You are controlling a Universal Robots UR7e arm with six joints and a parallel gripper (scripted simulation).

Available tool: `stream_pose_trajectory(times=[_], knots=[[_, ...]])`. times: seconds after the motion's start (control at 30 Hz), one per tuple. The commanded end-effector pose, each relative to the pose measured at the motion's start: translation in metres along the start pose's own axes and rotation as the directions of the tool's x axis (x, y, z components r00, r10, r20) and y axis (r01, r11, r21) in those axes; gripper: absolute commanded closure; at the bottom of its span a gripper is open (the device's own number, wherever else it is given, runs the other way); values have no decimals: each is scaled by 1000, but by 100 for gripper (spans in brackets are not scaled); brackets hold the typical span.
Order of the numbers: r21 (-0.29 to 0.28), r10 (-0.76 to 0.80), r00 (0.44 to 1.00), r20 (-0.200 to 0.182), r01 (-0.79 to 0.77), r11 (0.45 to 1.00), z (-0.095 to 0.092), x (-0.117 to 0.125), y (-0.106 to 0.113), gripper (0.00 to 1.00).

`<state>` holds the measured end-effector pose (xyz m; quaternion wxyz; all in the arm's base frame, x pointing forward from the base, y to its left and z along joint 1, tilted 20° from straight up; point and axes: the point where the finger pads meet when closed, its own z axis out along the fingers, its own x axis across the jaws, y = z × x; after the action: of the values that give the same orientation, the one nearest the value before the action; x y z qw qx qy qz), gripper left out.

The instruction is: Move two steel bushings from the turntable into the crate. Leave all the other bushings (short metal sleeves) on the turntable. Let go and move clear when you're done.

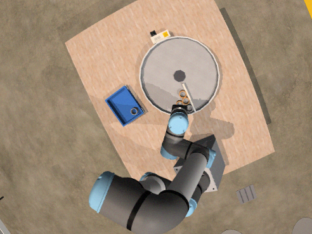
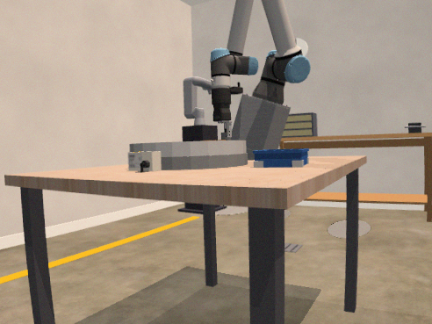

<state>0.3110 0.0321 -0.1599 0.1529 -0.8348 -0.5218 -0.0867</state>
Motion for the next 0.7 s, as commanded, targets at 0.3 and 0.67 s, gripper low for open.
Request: stream_pose_trajectory(times=[0.3, 0.67], knots=[[-1, 0, 1000, 0, 0, 1000, -7, 0, 0, 100], [-1, 0, 1000, 0, 0, 1000, -15, 0, 0, 100]])
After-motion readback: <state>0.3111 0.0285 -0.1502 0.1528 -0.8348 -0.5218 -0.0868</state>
